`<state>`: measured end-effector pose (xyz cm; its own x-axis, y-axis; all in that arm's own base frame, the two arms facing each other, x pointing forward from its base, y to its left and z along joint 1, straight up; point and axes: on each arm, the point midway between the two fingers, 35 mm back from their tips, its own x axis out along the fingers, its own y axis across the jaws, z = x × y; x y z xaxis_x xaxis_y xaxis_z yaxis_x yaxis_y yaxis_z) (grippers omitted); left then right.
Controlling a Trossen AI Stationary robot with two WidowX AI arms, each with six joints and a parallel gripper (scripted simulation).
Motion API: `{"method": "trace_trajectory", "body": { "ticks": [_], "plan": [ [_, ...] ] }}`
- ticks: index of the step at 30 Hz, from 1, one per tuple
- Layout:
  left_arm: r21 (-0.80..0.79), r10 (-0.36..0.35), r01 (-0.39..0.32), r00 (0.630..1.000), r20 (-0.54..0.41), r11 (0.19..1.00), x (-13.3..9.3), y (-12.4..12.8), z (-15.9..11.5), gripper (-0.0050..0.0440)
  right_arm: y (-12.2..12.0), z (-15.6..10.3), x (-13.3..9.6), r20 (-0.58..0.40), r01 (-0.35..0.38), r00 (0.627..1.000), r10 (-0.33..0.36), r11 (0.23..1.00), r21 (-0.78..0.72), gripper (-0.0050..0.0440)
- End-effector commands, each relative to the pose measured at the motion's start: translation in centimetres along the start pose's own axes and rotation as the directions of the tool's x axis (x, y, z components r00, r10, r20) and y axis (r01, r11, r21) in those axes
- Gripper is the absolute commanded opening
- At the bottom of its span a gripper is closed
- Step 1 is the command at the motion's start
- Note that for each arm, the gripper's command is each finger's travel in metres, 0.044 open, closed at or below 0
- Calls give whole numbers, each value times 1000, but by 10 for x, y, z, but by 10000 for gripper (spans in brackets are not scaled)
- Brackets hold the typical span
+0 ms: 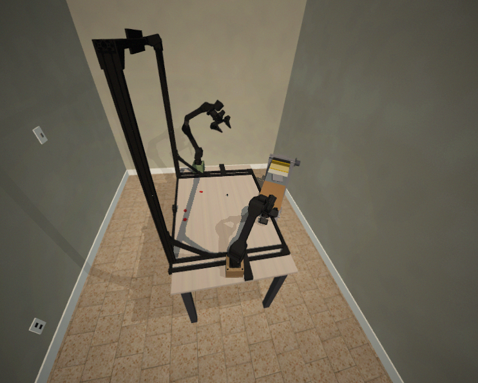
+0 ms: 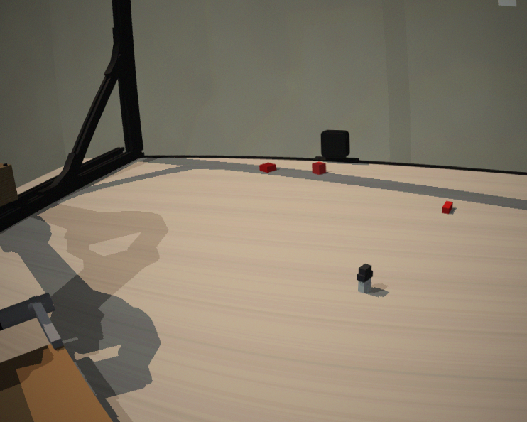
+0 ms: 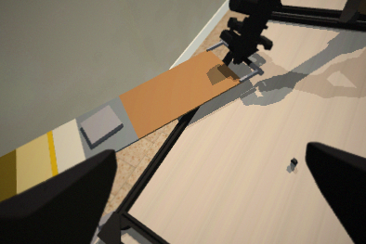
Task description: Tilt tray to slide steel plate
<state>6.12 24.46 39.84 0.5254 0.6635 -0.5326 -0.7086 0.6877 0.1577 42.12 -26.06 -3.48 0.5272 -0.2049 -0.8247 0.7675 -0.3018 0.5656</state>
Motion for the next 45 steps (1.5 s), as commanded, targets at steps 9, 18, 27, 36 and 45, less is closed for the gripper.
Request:
{"method": "trace_trajectory", "body": {
  "ticks": [9, 18, 27, 36, 45],
  "plan": [
    [-89, 58, -59, 998, -8, 994, -2, 55, -17, 440, 8, 0, -10, 3, -11, 1000, 11, 1000, 1, 0],
    [-167, 118, -117, 993, -4, 979, -14, 102, -39, 440, 12, 0, -16, 3, -13, 1000, 13, 1000, 1, 0],
    [-228, 171, -166, 985, 6, 959, -31, 137, -61, 440, 16, 0, -20, 3, -14, 1000, 14, 1000, 1, 0],
    [-304, 251, -232, 968, 23, 924, -61, 178, -95, 440, 20, 0, -26, 3, -16, 1000, 16, 1000, 1, 0],
    [-344, 301, -271, 953, 34, 899, -81, 197, -116, 440, 23, 0, -30, 3, -19, 1000, 19, 1000, 1, 0]
  ]
}}
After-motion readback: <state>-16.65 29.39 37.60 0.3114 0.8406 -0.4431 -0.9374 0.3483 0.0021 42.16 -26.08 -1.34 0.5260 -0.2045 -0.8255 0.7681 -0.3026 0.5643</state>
